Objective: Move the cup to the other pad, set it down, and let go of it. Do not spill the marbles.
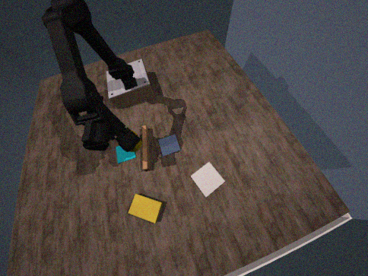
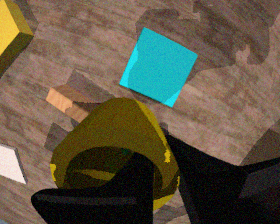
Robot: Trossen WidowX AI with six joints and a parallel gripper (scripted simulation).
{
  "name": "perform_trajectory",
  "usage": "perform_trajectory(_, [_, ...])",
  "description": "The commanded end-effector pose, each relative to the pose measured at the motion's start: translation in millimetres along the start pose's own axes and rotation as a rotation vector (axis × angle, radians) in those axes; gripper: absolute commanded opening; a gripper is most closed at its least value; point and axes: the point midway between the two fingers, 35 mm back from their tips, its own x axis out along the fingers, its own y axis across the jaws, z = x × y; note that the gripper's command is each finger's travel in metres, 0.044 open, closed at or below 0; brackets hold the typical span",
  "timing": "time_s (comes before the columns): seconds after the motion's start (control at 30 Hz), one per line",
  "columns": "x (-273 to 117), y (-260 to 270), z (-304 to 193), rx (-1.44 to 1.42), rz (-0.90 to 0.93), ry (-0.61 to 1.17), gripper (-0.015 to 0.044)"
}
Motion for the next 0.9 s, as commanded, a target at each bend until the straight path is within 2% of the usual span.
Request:
perform_trajectory(0.0, [0.2, -6.4, 7.0, -0.002, -0.003, -0.005, 0.0000])
perform_trajectory(0.87, [0.1, -45.8, 47.9, -0.002, -0.007, -0.009, 0.0000])
